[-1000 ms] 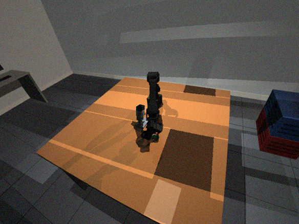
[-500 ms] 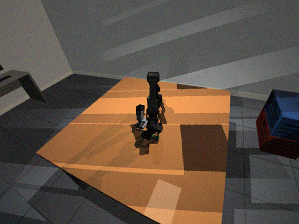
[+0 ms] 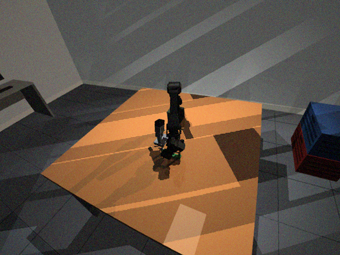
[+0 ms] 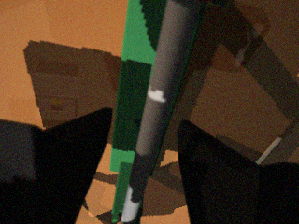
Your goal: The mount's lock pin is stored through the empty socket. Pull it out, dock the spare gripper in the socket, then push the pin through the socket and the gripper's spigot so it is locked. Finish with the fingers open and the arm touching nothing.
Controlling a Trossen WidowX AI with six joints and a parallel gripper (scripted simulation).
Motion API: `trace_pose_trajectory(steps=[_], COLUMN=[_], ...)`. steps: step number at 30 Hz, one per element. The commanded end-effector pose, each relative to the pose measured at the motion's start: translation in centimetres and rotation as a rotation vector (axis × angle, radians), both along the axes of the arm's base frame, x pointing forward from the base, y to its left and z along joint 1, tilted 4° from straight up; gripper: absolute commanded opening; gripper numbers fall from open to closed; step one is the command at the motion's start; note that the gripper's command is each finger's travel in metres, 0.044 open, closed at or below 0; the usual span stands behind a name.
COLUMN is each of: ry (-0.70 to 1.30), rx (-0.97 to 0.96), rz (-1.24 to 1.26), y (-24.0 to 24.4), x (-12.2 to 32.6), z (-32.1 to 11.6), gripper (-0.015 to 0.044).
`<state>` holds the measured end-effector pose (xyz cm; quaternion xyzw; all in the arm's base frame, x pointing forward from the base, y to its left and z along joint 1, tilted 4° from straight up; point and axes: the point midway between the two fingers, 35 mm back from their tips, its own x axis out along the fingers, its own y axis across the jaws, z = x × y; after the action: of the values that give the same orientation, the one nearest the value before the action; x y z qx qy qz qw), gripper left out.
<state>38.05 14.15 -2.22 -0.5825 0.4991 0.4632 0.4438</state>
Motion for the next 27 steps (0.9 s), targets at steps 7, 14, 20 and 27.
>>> trace_pose_trajectory(steps=[7, 14, 20, 27], ry=[0.002, 0.002, 0.002, 0.002], rx=[-0.002, -0.002, -0.002, -0.002], rz=[-0.002, -0.002, -0.002, -0.002], y=[0.0, 0.0, 0.0, -0.1], x=[0.0, 0.0, 0.0, 0.0], z=[-0.2, -0.2, -0.2, 1.1], gripper=[0.0154, 0.0000, 0.0000, 0.0000])
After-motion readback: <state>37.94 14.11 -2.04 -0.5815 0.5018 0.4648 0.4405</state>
